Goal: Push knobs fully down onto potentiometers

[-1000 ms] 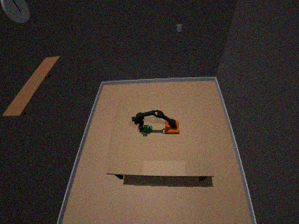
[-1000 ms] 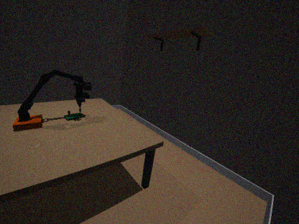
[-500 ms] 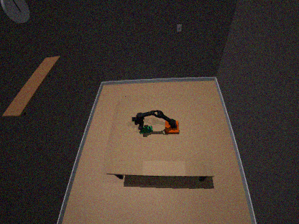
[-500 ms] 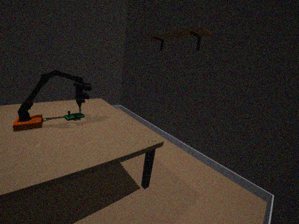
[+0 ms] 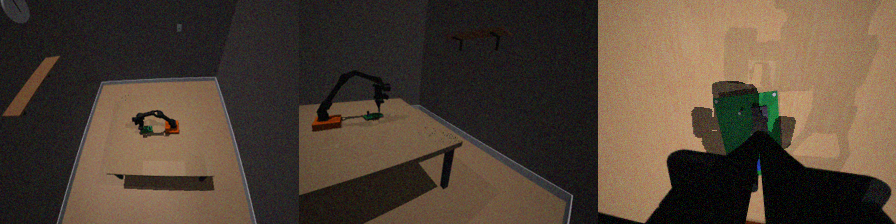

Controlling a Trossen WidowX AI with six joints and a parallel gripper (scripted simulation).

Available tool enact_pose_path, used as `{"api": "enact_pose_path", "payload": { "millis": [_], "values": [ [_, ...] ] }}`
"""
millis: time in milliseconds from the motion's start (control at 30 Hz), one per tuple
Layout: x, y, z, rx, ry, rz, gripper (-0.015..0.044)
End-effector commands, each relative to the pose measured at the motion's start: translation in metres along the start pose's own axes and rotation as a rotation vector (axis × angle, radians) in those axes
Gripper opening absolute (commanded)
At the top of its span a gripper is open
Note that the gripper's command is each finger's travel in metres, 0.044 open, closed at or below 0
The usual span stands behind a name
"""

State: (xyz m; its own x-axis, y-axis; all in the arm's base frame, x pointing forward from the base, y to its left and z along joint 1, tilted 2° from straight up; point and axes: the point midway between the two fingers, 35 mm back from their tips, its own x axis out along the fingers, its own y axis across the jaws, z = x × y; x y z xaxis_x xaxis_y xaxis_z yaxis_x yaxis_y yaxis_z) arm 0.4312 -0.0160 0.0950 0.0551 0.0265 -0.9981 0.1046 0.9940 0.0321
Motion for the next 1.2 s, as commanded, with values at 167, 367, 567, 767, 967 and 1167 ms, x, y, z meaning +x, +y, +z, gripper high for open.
{"api": "enact_pose_path", "payload": {
  "millis": [167,367,567,767,967,1167],
  "values": [
    [0.0009,0.0008,0.0004,-0.001,-0.002,0.005,0.0],
    [0.0007,0.0008,0.0004,-0.001,-0.002,0.005,0.0],
    [0.0007,0.0008,0.0004,-0.001,-0.002,0.005,0.0],
    [0.0046,0.0008,0.0004,-0.001,-0.002,0.005,0.0],
    [0.0053,0.0008,0.0004,-0.001,-0.002,0.005,0.0],
    [0.0066,0.0008,0.0004,-0.001,-0.002,0.005,0.0]
  ]
}}
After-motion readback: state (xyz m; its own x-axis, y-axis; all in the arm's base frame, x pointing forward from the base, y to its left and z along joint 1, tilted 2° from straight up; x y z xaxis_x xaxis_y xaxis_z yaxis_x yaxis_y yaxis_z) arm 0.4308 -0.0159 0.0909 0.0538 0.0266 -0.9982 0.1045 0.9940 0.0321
